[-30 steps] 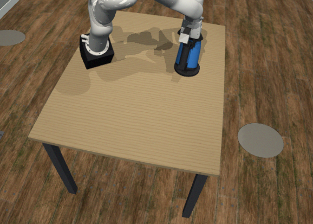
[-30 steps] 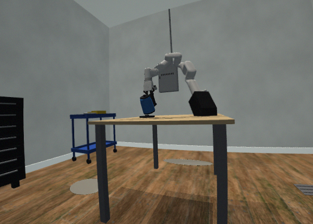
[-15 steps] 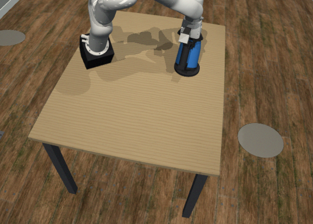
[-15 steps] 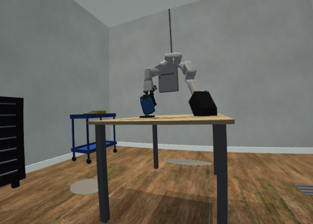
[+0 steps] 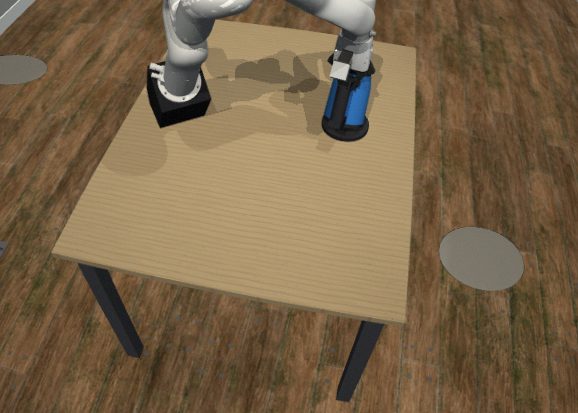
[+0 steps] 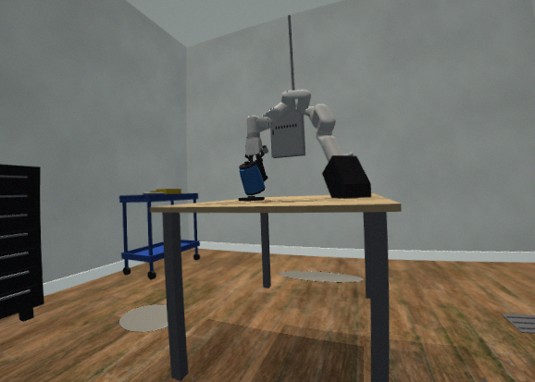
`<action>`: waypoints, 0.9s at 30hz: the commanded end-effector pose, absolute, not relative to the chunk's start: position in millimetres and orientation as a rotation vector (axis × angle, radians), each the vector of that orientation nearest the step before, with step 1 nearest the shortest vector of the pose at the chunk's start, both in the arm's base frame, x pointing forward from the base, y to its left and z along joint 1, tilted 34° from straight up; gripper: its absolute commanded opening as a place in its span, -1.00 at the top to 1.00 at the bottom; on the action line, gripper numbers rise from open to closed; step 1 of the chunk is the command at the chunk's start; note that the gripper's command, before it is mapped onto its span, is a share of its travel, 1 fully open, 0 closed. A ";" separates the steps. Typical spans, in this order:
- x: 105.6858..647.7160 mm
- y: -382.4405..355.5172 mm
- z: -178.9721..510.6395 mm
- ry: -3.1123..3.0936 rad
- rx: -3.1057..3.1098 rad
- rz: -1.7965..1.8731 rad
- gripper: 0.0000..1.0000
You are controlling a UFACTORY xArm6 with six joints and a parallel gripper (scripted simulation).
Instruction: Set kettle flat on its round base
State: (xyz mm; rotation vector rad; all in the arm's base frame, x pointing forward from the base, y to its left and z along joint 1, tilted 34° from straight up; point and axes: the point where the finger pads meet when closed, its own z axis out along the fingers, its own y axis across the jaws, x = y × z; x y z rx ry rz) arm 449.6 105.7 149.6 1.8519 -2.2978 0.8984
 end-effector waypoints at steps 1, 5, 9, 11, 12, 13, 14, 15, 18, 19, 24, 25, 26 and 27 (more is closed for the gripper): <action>450.5 106.8 151.1 -2.301 1.854 0.901 1.00; 450.5 106.8 151.1 -2.301 1.854 0.901 1.00; 450.5 106.8 151.1 -2.301 1.854 0.901 1.00; 450.5 106.8 151.1 -2.301 1.854 0.901 1.00; 450.5 106.8 151.1 -2.301 1.854 0.901 1.00; 450.5 106.8 151.1 -2.301 1.854 0.901 1.00; 450.5 106.8 151.1 -2.301 1.854 0.901 1.00; 450.5 106.8 151.1 -2.301 1.854 0.901 1.00; 450.5 106.8 151.1 -2.301 1.854 0.901 1.00; 450.6 107.1 151.0 -2.301 1.854 0.901 1.00; 451.2 109.9 150.3 -2.301 1.854 0.901 1.00; 451.5 111.2 150.0 -2.301 1.854 0.901 1.00; 451.8 112.6 149.7 -2.301 1.854 0.901 1.00; 452.1 113.8 149.4 -2.301 1.854 0.901 1.00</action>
